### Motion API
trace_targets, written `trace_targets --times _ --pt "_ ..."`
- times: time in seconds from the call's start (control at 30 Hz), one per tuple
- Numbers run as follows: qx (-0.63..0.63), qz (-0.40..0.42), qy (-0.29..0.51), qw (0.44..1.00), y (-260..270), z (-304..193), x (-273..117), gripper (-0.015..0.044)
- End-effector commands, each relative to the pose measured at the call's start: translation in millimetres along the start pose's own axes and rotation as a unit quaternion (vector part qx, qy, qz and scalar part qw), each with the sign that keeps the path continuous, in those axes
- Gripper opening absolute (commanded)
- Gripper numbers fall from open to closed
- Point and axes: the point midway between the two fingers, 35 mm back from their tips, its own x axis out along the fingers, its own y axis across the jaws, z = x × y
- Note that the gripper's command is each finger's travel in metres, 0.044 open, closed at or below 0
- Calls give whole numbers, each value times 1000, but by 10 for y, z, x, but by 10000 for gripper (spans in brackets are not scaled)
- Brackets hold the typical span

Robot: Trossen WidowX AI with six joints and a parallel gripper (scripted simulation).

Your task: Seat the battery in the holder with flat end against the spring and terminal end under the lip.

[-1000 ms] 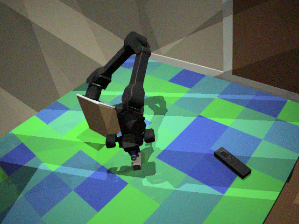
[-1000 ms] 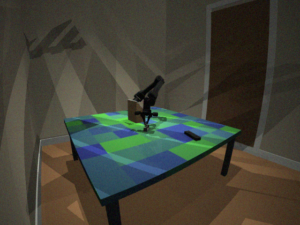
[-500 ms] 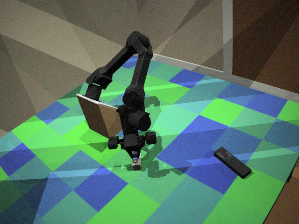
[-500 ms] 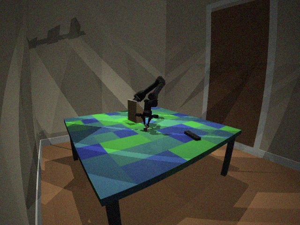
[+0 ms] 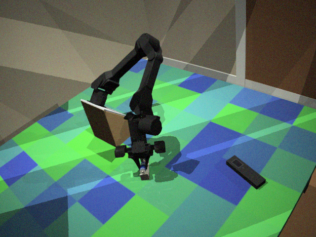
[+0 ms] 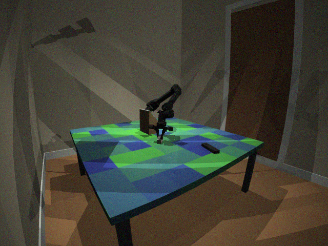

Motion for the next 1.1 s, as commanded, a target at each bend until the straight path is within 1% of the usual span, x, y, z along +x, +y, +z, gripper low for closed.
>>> trace_targets --times 0.0,0.4,1.07 --pt "2 -3 -18 1000 -6 -25 10 71" --pt "11 -7 -69 998 18 -92 34 71" --pt "12 -5 -69 998 15 -274 -7 71"
